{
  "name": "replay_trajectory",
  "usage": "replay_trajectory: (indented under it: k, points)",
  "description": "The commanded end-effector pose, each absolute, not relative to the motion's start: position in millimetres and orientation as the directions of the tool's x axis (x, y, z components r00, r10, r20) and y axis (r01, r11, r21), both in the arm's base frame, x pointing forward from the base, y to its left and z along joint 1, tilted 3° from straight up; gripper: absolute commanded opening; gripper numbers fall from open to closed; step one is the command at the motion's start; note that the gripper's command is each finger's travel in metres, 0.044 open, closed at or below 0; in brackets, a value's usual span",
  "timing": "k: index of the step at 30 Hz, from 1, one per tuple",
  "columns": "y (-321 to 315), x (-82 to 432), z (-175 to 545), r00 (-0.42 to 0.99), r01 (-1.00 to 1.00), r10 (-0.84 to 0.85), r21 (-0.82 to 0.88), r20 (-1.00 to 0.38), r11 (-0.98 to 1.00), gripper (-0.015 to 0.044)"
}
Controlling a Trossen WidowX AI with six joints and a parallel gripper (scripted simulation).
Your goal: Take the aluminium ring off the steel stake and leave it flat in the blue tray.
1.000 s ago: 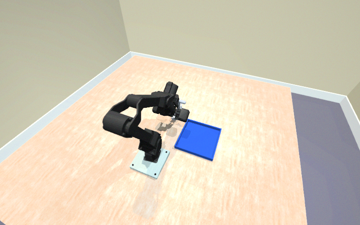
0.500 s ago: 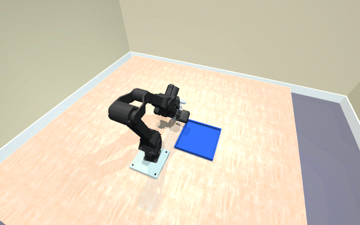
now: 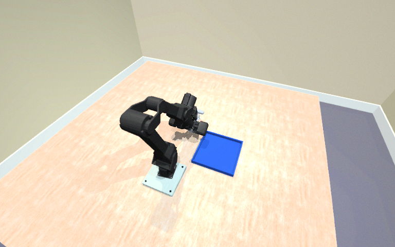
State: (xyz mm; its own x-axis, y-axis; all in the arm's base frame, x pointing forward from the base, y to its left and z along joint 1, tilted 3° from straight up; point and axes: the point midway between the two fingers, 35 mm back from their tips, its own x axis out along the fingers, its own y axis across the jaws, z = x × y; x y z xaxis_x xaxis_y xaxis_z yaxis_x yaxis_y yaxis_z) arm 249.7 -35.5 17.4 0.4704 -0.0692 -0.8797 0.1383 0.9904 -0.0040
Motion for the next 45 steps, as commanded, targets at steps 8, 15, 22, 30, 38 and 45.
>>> replay_trajectory:
  k: [8,15,22,30,38,45]
  points:
    - [-35.5,250.0,17.8,0.471,0.138,-0.069,-0.004,-0.879,0.990,0.0067]
    - [-35.5,250.0,17.8,0.471,0.138,-0.069,-0.004,-0.879,0.990,0.0020]
    - [-35.5,250.3,24.3,0.470,0.137,-0.069,-0.004,-0.880,0.991,0.0000]
    - [-35.4,250.2,36.2,0.468,0.135,-0.069,-0.005,-0.881,0.991,0.0000]
    - [-37.6,251.2,42.0,0.433,0.132,-0.055,0.003,-0.900,0.991,0.0000]
    - [-42.2,253.4,47.1,0.363,0.128,-0.024,0.024,-0.931,0.991,0.0000]
